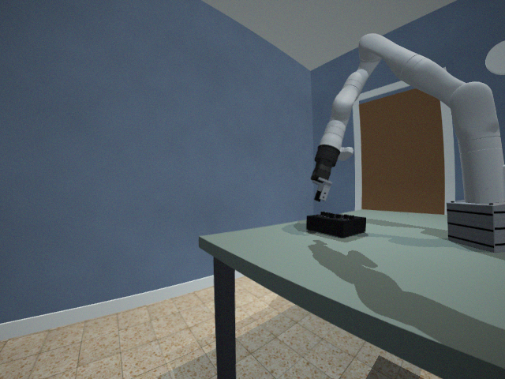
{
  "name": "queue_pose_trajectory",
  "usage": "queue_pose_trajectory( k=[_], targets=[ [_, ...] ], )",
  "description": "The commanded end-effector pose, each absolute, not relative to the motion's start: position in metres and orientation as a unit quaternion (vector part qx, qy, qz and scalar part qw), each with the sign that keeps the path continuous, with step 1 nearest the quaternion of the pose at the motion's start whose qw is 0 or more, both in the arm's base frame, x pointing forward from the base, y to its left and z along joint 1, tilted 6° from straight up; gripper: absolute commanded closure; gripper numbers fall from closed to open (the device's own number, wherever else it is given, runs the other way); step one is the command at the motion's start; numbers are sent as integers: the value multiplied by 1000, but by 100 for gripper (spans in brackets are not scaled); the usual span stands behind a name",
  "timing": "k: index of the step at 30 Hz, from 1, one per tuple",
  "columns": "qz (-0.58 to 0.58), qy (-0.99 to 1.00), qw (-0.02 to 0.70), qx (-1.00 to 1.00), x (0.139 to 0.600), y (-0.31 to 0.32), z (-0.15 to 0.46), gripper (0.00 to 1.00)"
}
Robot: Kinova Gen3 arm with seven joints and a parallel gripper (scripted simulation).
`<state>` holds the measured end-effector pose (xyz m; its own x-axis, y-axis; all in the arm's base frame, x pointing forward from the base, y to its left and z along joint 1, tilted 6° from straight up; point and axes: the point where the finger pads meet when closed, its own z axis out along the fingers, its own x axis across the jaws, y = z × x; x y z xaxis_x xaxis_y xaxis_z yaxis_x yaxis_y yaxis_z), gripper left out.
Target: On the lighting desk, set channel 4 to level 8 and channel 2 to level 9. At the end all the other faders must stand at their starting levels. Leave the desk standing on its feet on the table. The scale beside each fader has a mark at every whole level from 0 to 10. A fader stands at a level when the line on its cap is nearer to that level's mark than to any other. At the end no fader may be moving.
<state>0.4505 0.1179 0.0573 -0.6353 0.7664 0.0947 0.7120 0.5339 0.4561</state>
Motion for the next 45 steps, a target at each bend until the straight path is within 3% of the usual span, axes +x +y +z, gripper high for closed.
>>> queue_pose_trajectory(
  k=[1,25,45],
  targets=[
    [227,857,64,458,450,117,64,0],
    [161,458,14,874,432,73,87,0],
    [90,127,-18,988,422,46,101,0]
  ],
)
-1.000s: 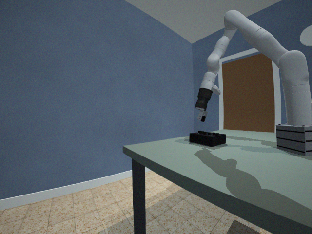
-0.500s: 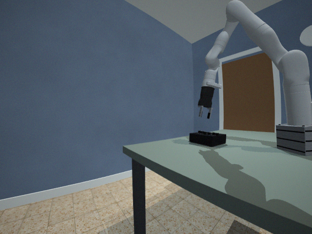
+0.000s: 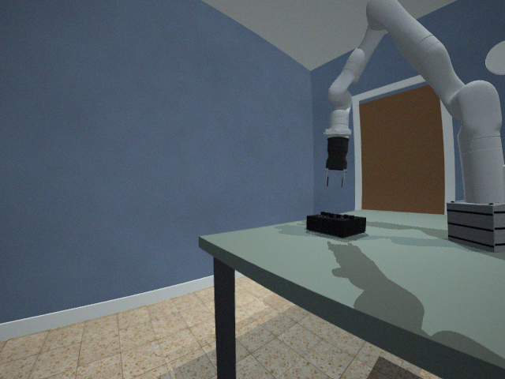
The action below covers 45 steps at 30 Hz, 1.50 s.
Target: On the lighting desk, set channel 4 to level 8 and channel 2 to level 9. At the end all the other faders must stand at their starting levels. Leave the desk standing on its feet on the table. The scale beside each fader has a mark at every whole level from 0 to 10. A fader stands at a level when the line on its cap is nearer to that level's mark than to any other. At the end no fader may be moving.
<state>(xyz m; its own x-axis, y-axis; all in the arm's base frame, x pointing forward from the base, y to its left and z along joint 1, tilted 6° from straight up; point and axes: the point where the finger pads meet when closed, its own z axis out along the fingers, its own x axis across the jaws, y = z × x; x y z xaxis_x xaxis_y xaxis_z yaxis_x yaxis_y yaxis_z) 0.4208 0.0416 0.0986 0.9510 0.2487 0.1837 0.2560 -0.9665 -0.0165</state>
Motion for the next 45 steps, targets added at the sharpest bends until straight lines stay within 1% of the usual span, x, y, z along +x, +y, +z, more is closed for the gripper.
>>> queue_pose_trajectory(
  k=[1,16,28,45],
  targets=[
    [-90,-127,18,-988,422,46,101,0],
    [-49,49,35,-997,417,33,108,0],
    [-41,85,38,-995,416,30,109,0],
    [-40,87,38,-995,416,30,109,0]
  ],
)
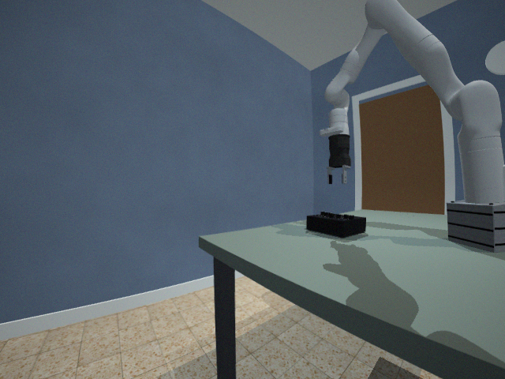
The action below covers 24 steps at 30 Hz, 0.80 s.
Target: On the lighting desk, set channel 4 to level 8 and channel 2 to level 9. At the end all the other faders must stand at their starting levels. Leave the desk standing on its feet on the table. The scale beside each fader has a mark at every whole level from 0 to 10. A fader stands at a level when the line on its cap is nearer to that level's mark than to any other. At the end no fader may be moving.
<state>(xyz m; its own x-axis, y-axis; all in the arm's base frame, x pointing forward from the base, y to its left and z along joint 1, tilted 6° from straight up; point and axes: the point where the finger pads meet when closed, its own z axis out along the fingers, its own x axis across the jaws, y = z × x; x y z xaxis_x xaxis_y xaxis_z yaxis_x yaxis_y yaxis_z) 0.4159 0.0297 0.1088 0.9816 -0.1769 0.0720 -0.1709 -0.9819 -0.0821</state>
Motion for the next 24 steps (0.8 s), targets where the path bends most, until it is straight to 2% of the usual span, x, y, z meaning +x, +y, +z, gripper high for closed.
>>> queue_pose_trajectory(
  k=[1,13,14,24],
  targets=[
    [-40,88,38,-995,417,30,109,0],
    [-38,159,40,-986,473,48,35,0],
    [-38,159,40,-986,473,48,35,100],
    [-38,159,40,-986,473,48,35,100]
  ],
)
